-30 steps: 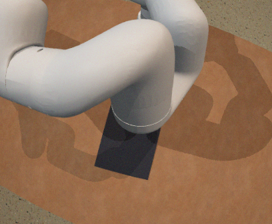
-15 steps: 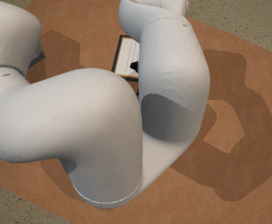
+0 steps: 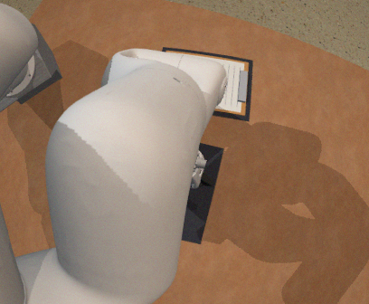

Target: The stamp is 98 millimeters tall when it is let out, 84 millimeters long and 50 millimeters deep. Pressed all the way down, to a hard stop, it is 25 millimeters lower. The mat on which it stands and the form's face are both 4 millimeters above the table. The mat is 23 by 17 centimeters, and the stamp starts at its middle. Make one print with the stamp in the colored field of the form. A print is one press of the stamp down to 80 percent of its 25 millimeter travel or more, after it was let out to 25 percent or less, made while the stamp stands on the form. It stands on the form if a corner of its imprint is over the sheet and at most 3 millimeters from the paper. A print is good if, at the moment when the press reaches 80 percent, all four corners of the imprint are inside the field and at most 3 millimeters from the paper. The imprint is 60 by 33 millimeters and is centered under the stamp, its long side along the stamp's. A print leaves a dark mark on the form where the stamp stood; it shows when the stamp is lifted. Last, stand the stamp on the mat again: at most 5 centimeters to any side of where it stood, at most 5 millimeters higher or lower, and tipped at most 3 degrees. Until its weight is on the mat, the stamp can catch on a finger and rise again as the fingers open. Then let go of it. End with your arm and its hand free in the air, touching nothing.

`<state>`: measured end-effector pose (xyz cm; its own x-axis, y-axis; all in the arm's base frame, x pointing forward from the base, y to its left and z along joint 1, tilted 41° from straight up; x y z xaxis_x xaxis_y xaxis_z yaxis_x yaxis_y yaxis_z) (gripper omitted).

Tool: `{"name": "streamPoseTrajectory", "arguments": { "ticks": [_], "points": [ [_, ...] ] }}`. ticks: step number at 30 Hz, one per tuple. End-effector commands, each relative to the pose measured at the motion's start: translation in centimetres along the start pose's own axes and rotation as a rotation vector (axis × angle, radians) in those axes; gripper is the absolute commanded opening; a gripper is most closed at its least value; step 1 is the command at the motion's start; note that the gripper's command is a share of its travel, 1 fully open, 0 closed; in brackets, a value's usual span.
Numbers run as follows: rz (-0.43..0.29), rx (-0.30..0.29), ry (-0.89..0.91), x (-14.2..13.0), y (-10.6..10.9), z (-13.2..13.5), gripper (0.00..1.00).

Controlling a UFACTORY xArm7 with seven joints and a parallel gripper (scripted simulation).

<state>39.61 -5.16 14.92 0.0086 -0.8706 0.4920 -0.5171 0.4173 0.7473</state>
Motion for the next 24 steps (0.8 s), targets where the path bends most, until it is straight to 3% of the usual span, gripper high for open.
{"name": "streamPoseTrajectory", "arguments": {
  "ticks": [1, 11, 24],
  "points": [
    [-0.013, 0.001, 0.003, 0.0, 0.1, -0.1, 0.33],
    [-0.013, 0.000, 0.003, 0.0, -0.3, -0.1, 0.33],
    [-0.013, 0.000, 0.003, 0.1, -2.6, -0.1, 0.33]
  ]
}}
Point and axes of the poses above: the point where the finger pads meet when closed, its own y axis back along the fingers, its own z axis across the jaws, x = y × z, the point moved 2 cm from there along y, back along the fingers, and after that the axes turned 4 degrees about y, right-handed, at the moved point
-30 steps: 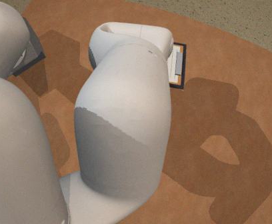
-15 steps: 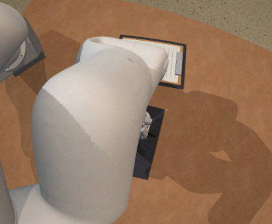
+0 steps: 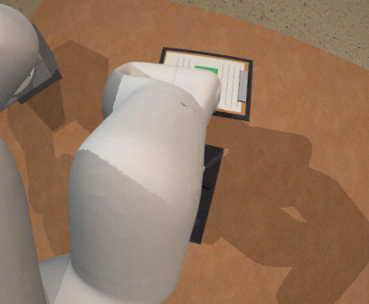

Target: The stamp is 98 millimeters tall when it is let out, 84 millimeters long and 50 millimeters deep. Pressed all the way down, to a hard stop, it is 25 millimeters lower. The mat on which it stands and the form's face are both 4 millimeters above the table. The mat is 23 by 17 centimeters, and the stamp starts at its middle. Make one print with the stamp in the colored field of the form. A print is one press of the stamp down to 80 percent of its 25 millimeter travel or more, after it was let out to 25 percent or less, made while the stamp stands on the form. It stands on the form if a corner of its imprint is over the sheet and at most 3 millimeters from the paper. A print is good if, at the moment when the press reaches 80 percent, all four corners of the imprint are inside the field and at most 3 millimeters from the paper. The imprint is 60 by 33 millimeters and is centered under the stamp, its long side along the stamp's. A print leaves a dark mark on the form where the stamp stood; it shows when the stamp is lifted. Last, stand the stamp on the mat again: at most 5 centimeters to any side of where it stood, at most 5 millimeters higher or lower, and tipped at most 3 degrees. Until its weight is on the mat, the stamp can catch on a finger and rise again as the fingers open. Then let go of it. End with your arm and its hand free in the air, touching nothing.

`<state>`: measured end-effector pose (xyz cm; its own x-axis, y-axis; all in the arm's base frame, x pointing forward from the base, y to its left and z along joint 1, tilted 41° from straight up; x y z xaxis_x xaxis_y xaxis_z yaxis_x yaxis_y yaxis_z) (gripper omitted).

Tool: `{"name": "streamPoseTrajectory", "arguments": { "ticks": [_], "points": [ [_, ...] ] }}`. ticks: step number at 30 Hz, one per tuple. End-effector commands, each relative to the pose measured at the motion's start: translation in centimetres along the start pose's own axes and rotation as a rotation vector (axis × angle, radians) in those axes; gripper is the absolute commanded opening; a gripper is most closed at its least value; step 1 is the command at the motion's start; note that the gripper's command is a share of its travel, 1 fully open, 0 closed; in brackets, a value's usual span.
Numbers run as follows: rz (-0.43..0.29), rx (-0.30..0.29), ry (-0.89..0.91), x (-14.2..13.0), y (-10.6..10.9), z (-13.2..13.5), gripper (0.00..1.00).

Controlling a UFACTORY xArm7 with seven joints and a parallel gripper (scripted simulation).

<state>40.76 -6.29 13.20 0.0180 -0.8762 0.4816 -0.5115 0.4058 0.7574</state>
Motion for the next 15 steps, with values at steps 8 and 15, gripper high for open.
{"name": "streamPoseTrajectory", "arguments": {
  "ticks": [8, 15],
  "points": [
    [0.002, 0.007, 0.001, 0.1, -1.5, -0.2, 0.33],
    [0.002, 0.007, 0.001, 0.1, -1.6, -0.2, 0.33]
  ]
}}
Point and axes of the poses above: the point where the finger pads meet when closed, its own y axis back along the fingers, its own z axis across the jaws, x = y × z, the point moved 2 cm from there along y, back along the fingers, and after that the axes turned 4 degrees about y, right-handed, at the moved point
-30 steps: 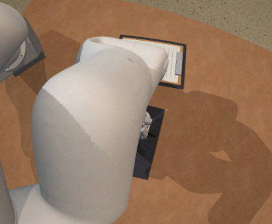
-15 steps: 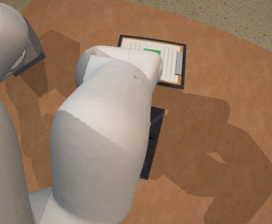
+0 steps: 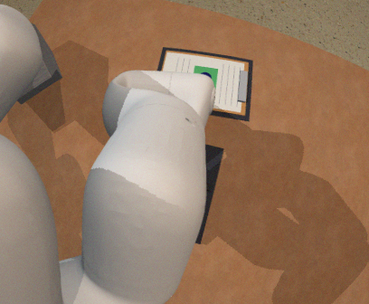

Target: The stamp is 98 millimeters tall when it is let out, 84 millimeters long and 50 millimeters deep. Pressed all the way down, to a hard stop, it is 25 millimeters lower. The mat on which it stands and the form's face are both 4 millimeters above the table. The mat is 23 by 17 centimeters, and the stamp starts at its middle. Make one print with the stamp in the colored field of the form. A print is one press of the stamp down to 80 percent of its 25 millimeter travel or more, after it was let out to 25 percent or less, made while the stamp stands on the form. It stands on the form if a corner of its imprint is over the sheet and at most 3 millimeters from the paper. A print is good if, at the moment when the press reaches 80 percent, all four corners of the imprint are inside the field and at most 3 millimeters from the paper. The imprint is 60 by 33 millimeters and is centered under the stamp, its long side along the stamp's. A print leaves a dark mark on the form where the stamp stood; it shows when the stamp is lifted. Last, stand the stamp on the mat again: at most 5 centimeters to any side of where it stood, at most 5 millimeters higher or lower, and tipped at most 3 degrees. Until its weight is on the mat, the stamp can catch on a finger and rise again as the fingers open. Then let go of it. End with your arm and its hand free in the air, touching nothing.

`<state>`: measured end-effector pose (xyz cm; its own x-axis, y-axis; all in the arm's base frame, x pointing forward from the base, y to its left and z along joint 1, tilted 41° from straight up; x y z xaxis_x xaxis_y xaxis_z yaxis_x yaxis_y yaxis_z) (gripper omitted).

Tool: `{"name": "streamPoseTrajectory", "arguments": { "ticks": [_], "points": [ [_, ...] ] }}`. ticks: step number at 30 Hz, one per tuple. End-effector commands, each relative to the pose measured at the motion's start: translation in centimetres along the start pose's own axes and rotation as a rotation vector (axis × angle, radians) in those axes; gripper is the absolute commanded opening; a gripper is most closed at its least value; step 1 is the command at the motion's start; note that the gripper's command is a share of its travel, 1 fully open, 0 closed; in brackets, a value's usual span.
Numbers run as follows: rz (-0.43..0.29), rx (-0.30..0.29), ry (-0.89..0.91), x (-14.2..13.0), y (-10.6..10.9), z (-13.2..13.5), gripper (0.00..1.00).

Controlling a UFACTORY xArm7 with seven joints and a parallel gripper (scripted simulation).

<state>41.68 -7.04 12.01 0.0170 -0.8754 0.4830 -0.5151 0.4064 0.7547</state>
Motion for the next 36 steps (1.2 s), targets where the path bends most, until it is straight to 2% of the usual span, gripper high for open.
{"name": "streamPoseTrajectory", "arguments": {
  "ticks": [1, 5, 6, 36],
  "points": [
    [0.000, 0.003, 0.001, -0.03, 0.06, -0.09, 0.33],
    [0.000, 0.003, 0.001, -0.03, 0.06, -0.09, 0.33],
    [0.000, 0.003, 0.001, -0.03, 0.06, -0.09, 0.94],
    [0.000, 0.003, 0.001, -0.03, 0.06, -0.09, 0.94]
  ]
}}
Point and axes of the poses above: the point where the finger pads meet when closed, its own y axis back along the fingers, its own z axis across the jaws, x = y × z, the point moved 2 cm from there along y, back along the fingers, and after that the axes turned 4 degrees about y, right-handed, at the moved point
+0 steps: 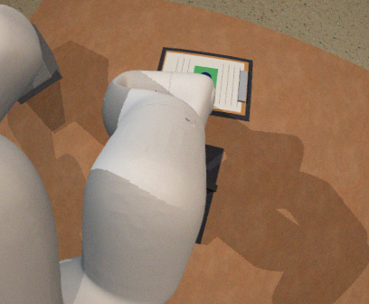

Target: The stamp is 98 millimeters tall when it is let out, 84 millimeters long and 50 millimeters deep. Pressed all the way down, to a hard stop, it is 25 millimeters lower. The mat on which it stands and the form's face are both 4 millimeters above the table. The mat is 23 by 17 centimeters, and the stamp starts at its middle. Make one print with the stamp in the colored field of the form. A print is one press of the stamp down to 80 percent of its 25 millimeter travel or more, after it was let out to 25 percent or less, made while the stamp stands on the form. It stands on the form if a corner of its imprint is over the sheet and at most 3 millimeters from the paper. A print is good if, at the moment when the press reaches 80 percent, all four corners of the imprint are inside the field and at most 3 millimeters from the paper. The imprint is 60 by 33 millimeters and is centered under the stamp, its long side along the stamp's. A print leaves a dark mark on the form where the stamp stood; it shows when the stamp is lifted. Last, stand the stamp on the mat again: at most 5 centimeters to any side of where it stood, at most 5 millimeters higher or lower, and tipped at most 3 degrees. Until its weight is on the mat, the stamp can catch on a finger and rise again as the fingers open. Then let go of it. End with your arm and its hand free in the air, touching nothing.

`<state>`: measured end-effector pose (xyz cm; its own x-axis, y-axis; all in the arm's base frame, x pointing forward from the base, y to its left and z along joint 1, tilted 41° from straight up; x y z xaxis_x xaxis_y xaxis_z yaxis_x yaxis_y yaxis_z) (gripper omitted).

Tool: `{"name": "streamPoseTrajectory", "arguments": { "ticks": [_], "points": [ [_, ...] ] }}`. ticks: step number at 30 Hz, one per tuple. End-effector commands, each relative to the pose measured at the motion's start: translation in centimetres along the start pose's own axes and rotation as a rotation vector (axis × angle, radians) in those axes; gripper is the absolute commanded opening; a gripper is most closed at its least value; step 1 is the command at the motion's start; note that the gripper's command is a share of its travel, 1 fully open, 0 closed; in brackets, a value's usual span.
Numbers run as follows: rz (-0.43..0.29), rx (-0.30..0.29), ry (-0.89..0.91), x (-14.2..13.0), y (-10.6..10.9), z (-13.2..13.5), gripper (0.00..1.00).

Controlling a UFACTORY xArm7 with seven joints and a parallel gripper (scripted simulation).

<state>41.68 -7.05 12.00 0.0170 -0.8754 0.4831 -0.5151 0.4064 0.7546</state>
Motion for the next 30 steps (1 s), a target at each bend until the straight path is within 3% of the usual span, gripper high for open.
{"name": "streamPoseTrajectory", "arguments": {
  "ticks": [1, 16, 30],
  "points": [
    [0.000, 0.002, 0.001, 0.0, 0.1, -0.1, 0.94],
    [0.000, 0.002, 0.001, 0.0, 1.4, -0.1, 0.94],
    [0.000, 0.002, 0.001, 0.0, 7.2, -0.1, 0.94]
  ]
}}
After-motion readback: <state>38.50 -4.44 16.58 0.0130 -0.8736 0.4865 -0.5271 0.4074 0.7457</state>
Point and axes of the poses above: the point where the finger pads meet when closed, its own y axis back along the fingers, its own z axis across the jaws, x = y × z, the point moved 2 cm from there along y, back along the fingers, and after that the axes turned 4 degrees about y, right-handed, at the moved point
